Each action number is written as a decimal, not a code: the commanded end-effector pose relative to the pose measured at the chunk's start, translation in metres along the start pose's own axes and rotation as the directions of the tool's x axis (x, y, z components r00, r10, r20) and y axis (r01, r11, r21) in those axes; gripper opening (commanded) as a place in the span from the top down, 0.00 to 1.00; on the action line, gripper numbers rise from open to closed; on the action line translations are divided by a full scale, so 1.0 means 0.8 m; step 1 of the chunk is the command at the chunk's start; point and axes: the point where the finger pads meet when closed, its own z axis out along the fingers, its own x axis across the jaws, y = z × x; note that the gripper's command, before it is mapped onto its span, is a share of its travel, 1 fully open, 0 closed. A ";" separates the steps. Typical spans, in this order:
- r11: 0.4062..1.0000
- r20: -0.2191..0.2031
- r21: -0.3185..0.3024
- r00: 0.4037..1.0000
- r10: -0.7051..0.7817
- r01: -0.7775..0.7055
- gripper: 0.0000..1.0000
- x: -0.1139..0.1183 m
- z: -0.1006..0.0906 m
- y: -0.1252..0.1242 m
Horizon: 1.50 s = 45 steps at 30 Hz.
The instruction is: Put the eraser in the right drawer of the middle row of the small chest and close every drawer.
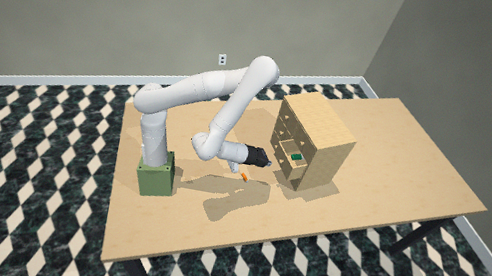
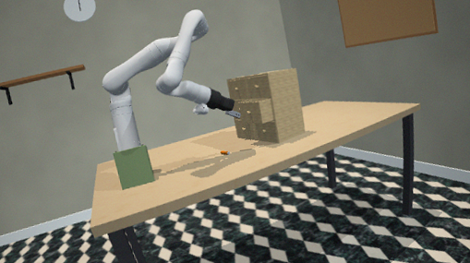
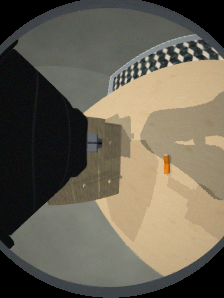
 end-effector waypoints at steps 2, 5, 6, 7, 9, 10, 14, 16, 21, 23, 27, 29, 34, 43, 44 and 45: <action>1.000 0.000 -0.002 1.000 -0.001 0.001 1.00 0.000 0.000 0.002; 1.000 0.000 -0.002 1.000 -0.001 0.001 1.00 0.000 0.000 0.002; 1.000 0.000 -0.002 1.000 -0.001 0.001 1.00 0.000 0.000 0.002; 1.000 0.000 -0.002 1.000 -0.001 0.001 1.00 0.000 0.000 0.002; 1.000 0.000 -0.002 1.000 -0.001 0.001 1.00 0.000 0.000 0.002; 1.000 0.000 -0.002 1.000 -0.001 0.001 1.00 0.000 0.000 0.002; 1.000 0.000 -0.002 1.000 -0.001 0.001 1.00 0.000 0.000 0.002; 1.000 0.000 -0.002 1.000 -0.001 0.001 1.00 0.000 0.000 0.002; 1.000 0.000 -0.002 1.000 -0.001 0.001 1.00 0.000 0.000 0.002; 1.000 0.000 -0.002 1.000 -0.001 0.001 1.00 0.000 0.000 0.002; 1.000 0.000 -0.002 1.000 -0.001 0.001 1.00 0.000 0.000 0.002; 1.000 0.000 -0.002 1.000 -0.001 0.001 1.00 0.000 0.000 0.002; 1.000 0.000 -0.002 1.000 -0.001 0.001 1.00 0.000 0.001 0.002; 1.000 0.000 -0.002 1.000 -0.001 0.001 1.00 0.000 0.004 0.004; 1.000 0.000 -0.002 1.000 -0.001 0.001 1.00 0.000 0.005 0.004; 1.000 0.000 -0.002 1.000 -0.001 0.001 1.00 0.000 0.006 0.005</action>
